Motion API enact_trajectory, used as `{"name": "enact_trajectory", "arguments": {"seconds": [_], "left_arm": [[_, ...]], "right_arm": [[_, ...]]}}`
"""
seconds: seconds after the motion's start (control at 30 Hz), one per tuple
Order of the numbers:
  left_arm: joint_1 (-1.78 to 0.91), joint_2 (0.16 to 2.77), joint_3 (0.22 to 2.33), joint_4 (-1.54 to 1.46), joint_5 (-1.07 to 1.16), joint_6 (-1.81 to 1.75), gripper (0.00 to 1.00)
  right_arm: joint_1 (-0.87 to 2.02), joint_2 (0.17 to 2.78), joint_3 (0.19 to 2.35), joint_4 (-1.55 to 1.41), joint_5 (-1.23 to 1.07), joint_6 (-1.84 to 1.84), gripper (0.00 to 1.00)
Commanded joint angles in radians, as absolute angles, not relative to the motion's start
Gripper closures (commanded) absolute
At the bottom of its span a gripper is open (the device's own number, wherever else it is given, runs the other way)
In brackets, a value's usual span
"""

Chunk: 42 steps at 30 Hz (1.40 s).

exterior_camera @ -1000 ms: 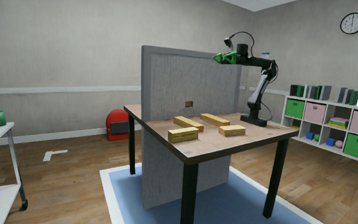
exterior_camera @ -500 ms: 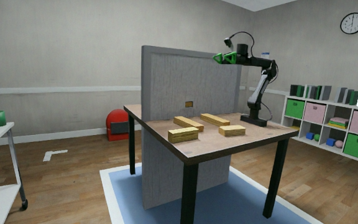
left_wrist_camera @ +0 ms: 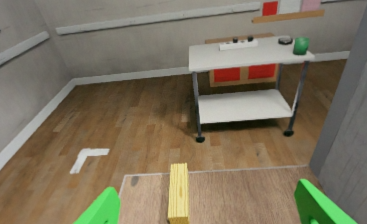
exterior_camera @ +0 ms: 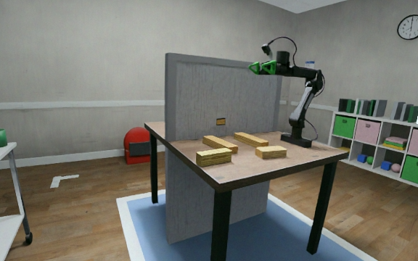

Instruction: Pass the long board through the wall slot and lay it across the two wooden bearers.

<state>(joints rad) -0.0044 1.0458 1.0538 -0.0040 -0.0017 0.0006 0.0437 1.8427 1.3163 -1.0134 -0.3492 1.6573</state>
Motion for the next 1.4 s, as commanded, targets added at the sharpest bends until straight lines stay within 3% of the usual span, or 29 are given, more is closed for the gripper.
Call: {"name": "enact_trajectory", "arguments": {"seconds": [0.0, 1.37], "left_arm": [[0.000, 1.035, 1.098, 0.015, -0.005, -0.007, 0.00], [0.000, 1.035, 1.098, 0.015, -0.005, -0.007, 0.00]], "right_arm": [[0.058, 1.796, 1.343, -0.974, -0.409, 1.679, 1.00], [0.102, 1.804, 1.364, -0.948, -0.401, 1.734, 1.00]]}}
